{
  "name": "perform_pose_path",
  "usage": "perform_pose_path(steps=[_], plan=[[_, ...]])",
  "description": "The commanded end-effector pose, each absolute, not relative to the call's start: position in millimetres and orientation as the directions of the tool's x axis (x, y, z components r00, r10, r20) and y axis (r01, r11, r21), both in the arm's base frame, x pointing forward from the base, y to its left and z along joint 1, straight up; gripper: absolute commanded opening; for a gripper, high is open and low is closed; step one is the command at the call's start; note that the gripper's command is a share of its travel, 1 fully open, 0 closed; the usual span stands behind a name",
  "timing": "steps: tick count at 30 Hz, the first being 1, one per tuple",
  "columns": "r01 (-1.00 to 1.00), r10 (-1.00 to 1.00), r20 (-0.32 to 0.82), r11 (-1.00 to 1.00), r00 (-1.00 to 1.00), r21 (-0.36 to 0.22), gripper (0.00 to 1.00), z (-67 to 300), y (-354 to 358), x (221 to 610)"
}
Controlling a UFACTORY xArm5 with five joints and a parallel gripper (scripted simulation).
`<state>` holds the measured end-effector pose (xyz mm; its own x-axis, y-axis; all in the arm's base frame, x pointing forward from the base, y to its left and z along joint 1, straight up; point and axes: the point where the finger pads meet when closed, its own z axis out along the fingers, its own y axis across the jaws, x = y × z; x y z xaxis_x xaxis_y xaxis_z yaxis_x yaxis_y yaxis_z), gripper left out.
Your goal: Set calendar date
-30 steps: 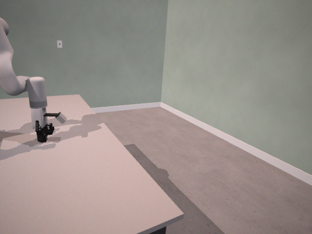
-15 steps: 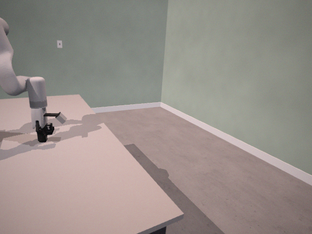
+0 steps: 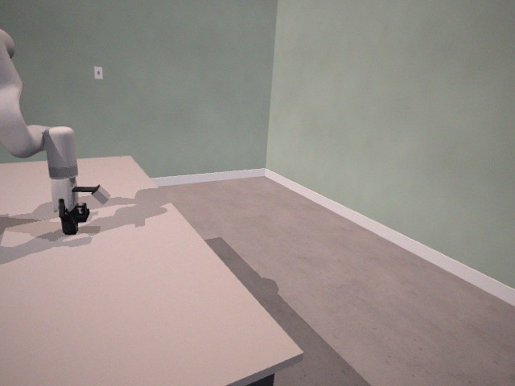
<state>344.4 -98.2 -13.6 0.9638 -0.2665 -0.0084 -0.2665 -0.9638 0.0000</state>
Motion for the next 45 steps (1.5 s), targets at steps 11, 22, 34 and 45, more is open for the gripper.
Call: perform_pose_path(steps=[11,22,34,45], plan=[[-0.266,-0.266,-0.005,-0.964,0.964,0.000,0.29,-12,-99,346],[-0.266,-0.266,-0.005,-0.964,0.964,0.000,0.29,29,-99,346],[-0.266,-0.266,-0.005,-0.964,0.964,0.000,0.29,85,-99,346],[-0.269,-0.269,-0.005,-0.963,0.963,0.000,0.29,86,-99,346]])
